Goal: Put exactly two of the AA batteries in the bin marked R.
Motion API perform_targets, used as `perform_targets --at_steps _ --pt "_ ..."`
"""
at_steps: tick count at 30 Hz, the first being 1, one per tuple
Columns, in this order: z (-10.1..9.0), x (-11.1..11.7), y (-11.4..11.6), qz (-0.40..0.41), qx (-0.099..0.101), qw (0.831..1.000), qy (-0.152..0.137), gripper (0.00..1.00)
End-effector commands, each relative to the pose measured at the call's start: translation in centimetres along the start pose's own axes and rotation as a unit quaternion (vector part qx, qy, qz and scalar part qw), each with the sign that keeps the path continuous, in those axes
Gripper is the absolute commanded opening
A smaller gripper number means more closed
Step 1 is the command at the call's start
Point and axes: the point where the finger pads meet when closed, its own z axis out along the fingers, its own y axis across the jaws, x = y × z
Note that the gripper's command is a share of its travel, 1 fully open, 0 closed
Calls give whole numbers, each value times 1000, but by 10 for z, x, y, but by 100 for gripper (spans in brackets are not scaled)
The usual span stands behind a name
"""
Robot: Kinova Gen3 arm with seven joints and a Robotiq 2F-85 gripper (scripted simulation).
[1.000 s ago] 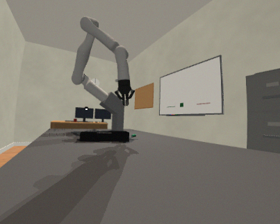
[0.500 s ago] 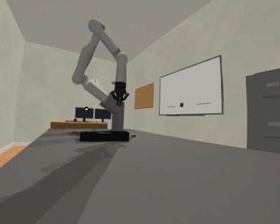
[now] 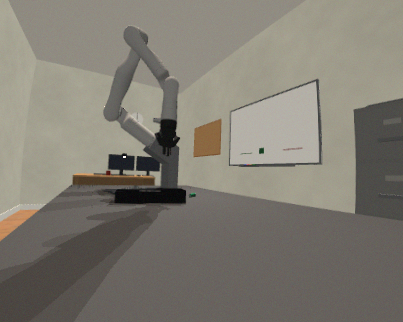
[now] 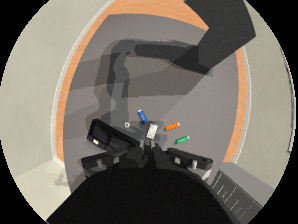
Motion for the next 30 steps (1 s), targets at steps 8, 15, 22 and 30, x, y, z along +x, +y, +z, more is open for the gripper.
perform_targets --at_steps 8,15,22,30 --pt "40 0 -61 -201 -11 979 4 9" --pt "70 -3 -111 -366 -8 931 2 9" --pt "92 -4 -147 -481 -8 877 2 9" --pt "109 -3 -173 -621 -6 784 0 9"
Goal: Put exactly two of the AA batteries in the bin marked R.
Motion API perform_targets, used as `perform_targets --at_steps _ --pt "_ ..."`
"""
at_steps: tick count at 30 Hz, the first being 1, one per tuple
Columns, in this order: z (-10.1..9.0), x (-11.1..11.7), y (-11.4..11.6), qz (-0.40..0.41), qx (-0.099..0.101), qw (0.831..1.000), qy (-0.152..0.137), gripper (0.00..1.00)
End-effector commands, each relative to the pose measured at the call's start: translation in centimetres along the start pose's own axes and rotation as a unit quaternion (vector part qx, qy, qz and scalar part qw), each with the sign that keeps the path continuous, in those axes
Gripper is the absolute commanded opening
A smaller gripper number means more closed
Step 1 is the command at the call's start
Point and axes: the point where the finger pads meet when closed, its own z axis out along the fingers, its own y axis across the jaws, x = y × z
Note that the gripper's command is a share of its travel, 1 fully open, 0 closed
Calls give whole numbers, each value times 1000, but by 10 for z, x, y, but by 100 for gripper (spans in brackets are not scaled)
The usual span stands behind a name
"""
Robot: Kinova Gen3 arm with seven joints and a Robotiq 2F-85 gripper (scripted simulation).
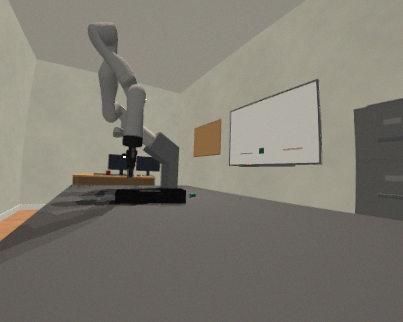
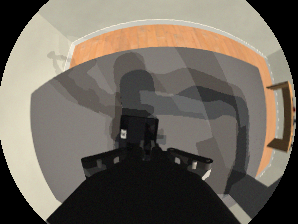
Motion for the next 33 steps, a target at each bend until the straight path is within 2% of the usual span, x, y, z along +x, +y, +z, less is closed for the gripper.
perform_targets --at_steps 1,3,5,6,9,14,20,22,23,27,33 --pt "5 5 -1 -77 -13 997 -8 9" --pt "5 5 -1 -119 -12 993 -9 9" --pt "5 5 -1 -119 -12 993 -9 9" --pt "5 5 -1 -171 -15 985 -11 9" --pt "5 5 -1 -227 -12 974 -12 9" --pt "5 5 -1 -328 -9 945 -13 9" --pt "5 5 -1 -445 -5 895 -14 9" --pt "5 5 -1 -445 -5 895 -14 9" --pt "4 5 -1 -492 -6 871 -15 9" --pt "4 5 -1 -559 -4 829 -15 9" --pt "4 5 -1 -657 -7 754 -18 9"
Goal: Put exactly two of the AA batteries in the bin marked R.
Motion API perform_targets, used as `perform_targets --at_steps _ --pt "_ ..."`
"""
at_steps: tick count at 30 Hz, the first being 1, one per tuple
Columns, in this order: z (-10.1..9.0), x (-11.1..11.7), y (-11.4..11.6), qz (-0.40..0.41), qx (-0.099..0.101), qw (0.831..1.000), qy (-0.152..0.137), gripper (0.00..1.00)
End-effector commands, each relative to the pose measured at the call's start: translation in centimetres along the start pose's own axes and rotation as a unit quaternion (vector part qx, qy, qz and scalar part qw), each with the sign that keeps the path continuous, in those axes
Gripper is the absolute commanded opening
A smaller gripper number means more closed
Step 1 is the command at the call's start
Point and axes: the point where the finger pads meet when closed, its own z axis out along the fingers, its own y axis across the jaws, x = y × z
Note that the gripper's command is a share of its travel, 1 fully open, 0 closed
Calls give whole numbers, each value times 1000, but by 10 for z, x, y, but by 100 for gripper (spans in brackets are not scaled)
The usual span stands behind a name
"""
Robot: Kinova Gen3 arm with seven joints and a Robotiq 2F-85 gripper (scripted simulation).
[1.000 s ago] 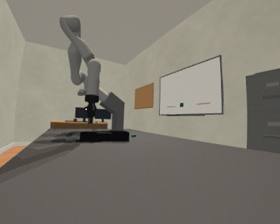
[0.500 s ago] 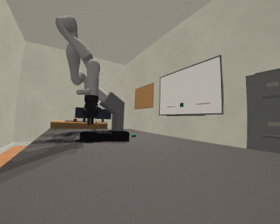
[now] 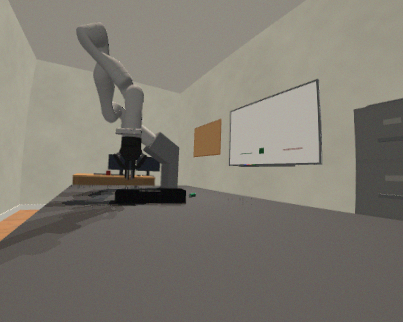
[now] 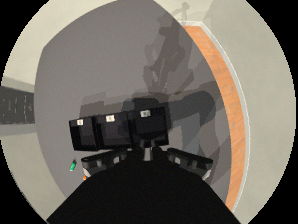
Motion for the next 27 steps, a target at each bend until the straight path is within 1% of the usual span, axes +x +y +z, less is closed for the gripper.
perform_targets --at_steps 1,10,12,21,23,27 --pt "1 2 3 -68 -6 998 -17 9" --pt "1 2 4 -68 -7 997 -17 9" --pt "8 3 2 -66 -4 998 -13 9" --pt "32 3 2 -66 -4 998 -14 9" --pt "32 3 2 -66 -4 998 -14 9" --pt "43 2 2 -66 -4 998 -14 9"
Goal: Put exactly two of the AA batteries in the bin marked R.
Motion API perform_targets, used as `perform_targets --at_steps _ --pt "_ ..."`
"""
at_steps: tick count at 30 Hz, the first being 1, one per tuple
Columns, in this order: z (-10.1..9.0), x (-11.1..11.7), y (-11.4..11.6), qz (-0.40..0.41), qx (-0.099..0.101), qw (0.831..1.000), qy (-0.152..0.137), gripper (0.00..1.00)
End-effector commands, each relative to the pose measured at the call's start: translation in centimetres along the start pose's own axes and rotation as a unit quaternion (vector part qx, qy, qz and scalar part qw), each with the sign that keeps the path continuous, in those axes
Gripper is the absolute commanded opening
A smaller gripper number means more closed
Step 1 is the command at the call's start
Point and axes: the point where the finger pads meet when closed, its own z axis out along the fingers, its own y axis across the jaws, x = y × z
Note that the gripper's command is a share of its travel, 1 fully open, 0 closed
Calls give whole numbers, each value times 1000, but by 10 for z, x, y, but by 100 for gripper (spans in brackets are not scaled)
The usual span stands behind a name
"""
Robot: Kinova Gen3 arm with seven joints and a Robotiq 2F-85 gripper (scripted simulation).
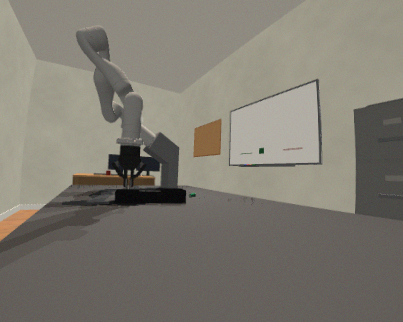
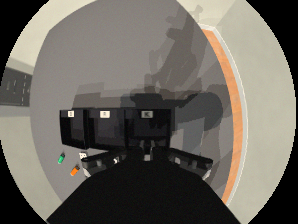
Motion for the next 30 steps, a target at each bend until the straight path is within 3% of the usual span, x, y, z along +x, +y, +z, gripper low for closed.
perform_targets --at_steps 1,8,30 --pt "12 0 -1 3 1 1000 0 9" --pt "28 0 -1 3 1 1000 0 9" --pt "26 -2 -1 0 0 1000 -2 9"
